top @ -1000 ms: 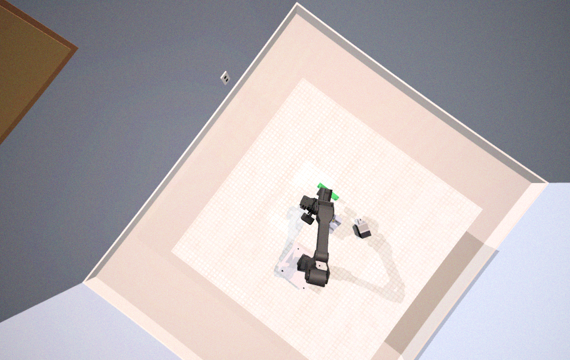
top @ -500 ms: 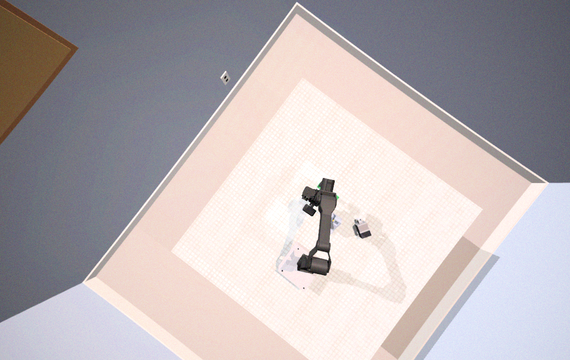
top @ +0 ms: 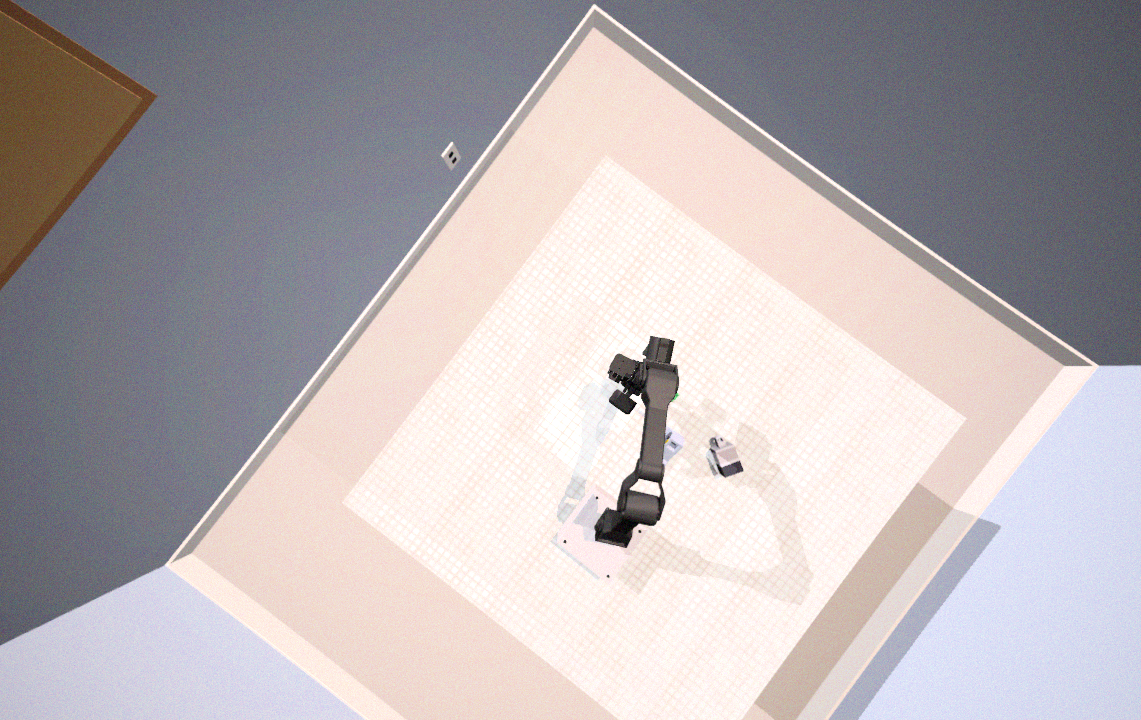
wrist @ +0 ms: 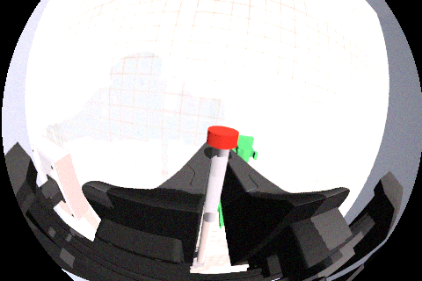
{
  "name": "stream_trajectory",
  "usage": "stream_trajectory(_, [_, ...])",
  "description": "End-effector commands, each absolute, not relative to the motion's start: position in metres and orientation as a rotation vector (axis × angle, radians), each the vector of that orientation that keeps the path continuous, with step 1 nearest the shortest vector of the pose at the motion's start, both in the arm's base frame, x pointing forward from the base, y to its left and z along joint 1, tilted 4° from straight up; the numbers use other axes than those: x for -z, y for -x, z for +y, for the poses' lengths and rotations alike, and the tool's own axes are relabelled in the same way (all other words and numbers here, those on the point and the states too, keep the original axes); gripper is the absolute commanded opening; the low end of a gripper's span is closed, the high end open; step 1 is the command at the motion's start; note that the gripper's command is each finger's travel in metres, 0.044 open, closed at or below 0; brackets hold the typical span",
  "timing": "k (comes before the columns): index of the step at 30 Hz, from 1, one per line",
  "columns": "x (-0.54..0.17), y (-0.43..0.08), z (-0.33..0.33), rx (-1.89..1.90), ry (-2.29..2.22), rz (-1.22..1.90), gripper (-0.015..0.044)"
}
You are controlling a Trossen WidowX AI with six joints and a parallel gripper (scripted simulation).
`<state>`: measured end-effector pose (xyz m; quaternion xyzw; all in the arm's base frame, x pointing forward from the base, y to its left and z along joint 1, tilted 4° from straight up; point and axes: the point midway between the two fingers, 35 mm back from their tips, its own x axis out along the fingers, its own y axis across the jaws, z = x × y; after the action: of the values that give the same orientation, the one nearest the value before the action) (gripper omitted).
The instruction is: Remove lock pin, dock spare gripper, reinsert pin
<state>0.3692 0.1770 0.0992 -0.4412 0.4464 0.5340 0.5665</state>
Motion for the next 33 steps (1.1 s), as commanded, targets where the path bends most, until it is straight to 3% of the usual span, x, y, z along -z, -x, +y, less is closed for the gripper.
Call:
stream_trajectory(1, [-0.101, -0.381, 0.182, -1.246, 1.031, 1.050, 0.0000])
stream_trajectory(33, [-0.073, -0.409, 0.194, -1.237, 1.022, 1.052, 0.0000])
